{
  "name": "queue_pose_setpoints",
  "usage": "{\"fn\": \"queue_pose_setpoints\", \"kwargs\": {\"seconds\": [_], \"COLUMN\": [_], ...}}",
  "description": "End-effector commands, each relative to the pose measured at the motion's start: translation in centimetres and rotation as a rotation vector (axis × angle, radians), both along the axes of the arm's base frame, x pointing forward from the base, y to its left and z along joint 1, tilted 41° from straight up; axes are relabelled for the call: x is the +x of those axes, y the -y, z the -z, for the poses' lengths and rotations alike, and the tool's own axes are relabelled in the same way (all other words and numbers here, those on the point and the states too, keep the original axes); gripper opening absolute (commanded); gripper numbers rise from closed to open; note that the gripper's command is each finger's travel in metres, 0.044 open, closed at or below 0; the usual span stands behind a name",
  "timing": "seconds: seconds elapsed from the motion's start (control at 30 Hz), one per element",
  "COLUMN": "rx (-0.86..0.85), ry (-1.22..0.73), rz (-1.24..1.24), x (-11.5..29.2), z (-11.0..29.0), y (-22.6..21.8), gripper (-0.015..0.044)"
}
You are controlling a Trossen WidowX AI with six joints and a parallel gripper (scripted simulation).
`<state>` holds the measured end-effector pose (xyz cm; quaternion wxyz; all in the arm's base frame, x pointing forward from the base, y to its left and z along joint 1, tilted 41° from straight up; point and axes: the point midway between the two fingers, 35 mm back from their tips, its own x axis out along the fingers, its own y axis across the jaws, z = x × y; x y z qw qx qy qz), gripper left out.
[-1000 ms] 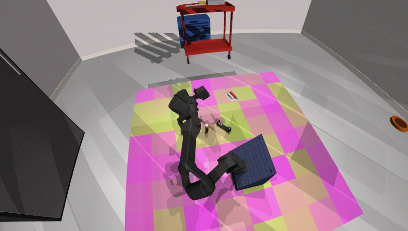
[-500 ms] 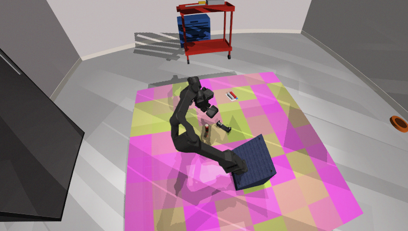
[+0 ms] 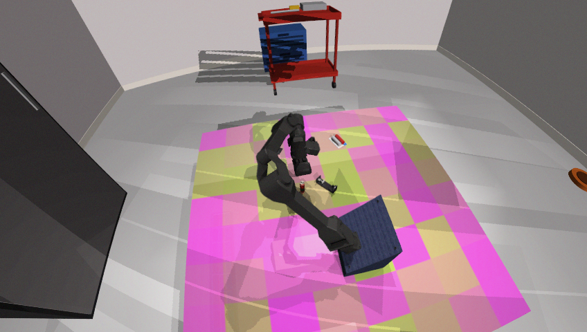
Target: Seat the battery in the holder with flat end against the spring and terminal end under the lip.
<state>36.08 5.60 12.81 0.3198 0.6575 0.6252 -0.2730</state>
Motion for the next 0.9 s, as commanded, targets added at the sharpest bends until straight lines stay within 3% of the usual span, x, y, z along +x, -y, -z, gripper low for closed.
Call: {"fn": "queue_pose_setpoints", "kwargs": {"seconds": [0.0,0.17,0.87], "rx": [0.009,0.013,0.013], "ry": [-0.031,-0.031,-0.033], "rz": [-0.01,-0.01,-0.01], "x": [-0.3,-0.5,-3.2], "z": [2.6,4.8,4.8], "y": [-2.3,-4.3,-4.4], "gripper": [0.0,0.0,0.0]}}
